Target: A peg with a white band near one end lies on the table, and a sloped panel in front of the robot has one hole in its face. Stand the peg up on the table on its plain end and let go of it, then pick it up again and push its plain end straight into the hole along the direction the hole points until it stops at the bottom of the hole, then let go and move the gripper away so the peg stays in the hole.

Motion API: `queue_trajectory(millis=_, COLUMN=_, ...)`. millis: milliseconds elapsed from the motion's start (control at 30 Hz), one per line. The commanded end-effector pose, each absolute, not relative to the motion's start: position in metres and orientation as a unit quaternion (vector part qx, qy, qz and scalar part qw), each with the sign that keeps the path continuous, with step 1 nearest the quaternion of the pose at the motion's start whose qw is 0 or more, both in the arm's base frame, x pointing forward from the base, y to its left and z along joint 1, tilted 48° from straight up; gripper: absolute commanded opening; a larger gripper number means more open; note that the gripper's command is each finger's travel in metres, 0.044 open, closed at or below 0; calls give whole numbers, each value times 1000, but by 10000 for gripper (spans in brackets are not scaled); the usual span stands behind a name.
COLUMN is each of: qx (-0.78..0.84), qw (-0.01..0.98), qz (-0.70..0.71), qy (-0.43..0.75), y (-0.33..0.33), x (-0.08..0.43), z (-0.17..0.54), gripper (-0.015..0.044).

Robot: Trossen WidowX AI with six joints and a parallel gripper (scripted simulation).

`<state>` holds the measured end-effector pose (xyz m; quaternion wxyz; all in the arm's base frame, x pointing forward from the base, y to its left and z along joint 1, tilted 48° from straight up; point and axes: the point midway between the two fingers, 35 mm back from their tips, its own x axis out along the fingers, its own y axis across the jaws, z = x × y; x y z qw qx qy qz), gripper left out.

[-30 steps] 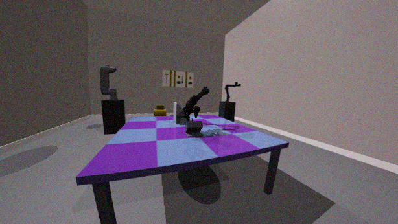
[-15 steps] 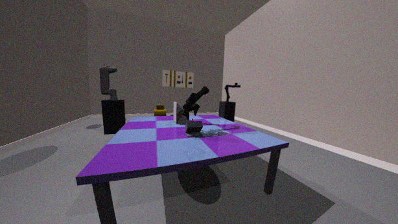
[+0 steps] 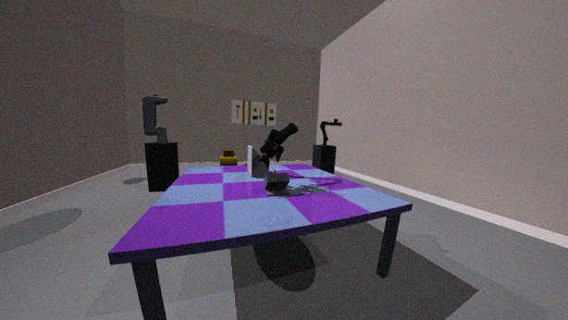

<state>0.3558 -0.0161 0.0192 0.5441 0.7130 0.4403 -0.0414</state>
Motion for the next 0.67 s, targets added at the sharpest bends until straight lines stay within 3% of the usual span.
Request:
queue_trajectory(millis=0, qx=713, qw=545, qz=-39, qy=439, y=-21, x=351, z=25, gripper=440)
queue_trajectory(millis=633, qx=714, qw=544, qz=-39, qy=438, y=-38, x=334, z=36, gripper=440)
